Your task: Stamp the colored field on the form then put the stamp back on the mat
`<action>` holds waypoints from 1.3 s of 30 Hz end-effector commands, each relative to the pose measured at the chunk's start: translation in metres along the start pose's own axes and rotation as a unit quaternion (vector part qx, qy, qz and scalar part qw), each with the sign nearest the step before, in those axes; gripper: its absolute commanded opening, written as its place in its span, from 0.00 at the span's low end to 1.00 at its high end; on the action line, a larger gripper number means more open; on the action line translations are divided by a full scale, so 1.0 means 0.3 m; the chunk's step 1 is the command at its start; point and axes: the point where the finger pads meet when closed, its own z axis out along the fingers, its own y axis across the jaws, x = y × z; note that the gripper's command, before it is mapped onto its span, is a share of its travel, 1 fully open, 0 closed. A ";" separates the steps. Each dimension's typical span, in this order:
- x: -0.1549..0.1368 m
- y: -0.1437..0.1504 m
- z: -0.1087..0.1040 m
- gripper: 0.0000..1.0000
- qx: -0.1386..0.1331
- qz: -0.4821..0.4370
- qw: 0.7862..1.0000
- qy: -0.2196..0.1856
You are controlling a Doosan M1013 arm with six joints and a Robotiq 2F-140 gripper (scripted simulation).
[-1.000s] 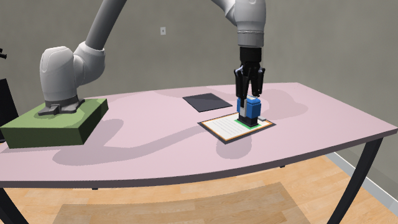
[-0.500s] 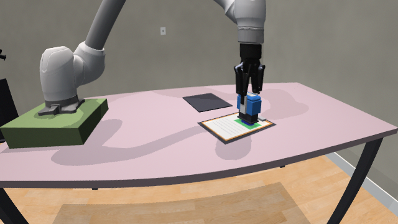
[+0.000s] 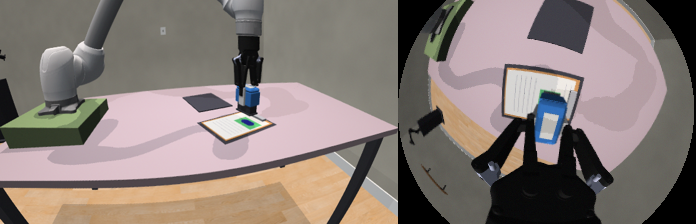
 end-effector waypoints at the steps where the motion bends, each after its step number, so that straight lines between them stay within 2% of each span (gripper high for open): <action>1: 0.048 0.009 0.000 0.17 0.000 0.002 1.000 0.000; 3: 0.265 0.036 0.000 0.17 0.001 0.009 1.000 0.000; 5: 0.328 0.027 0.000 0.17 0.001 0.018 1.000 0.000; 16: 0.963 -0.025 0.001 0.17 0.000 0.031 1.000 0.000; 27: 1.022 -0.015 -0.002 0.17 0.000 0.031 1.000 0.000; 39: 1.012 -0.017 -0.001 0.17 0.000 0.031 1.000 0.000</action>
